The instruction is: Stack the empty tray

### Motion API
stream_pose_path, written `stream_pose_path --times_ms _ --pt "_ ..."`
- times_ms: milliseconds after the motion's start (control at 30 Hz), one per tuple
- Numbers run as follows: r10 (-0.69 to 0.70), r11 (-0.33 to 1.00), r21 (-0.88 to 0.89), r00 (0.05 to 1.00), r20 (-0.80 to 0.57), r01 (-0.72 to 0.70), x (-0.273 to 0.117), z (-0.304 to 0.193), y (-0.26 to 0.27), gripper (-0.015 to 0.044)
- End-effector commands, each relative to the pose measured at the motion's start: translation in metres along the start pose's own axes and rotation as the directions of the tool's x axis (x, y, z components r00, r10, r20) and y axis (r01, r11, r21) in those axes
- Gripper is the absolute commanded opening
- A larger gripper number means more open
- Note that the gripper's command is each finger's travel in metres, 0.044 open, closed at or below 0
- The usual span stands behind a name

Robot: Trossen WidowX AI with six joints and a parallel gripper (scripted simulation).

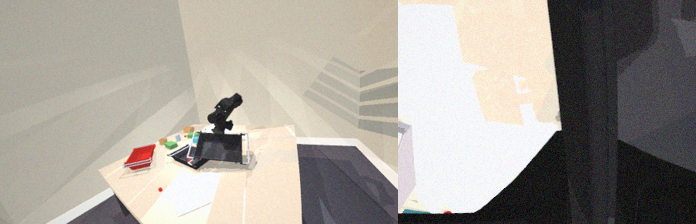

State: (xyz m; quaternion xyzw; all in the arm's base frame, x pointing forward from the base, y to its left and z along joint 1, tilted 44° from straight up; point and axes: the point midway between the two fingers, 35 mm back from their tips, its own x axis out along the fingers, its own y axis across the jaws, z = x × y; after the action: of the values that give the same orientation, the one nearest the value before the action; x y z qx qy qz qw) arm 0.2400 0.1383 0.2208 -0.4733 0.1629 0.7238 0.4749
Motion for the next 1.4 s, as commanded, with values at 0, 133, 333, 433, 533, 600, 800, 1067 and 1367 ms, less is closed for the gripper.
stream_pose_path --times_ms 0,133,333,433,533,600,800,1067,1367 --pt "-0.018 0.999 0.047 1.0 0.002 0.018 -0.006 -0.021 -0.006 0.0" --pt "-0.018 0.996 0.09 1.0 0.01 0.017 -0.007 -0.038 -0.008 0.0" --pt "-0.02 0.988 0.152 0.999 0.026 0.016 -0.008 -0.064 -0.009 0.0" --pt "-0.023 0.983 0.183 0.999 0.035 0.016 -0.009 -0.077 -0.009 0.0" --pt "-0.027 0.977 0.214 0.999 0.044 0.017 -0.01 -0.09 -0.008 0.0" --pt "-0.03 0.972 0.235 0.998 0.051 0.017 -0.01 -0.099 -0.007 0.0" --pt "-0.043 0.955 0.295 0.997 0.072 0.02 -0.012 -0.125 -0.003 0.0" --pt "-0.068 0.928 0.373 0.993 0.1 0.026 -0.014 -0.16 0.007 0.0" --pt "-0.107 0.889 0.456 0.985 0.133 0.035 -0.016 -0.199 0.023 0.0"
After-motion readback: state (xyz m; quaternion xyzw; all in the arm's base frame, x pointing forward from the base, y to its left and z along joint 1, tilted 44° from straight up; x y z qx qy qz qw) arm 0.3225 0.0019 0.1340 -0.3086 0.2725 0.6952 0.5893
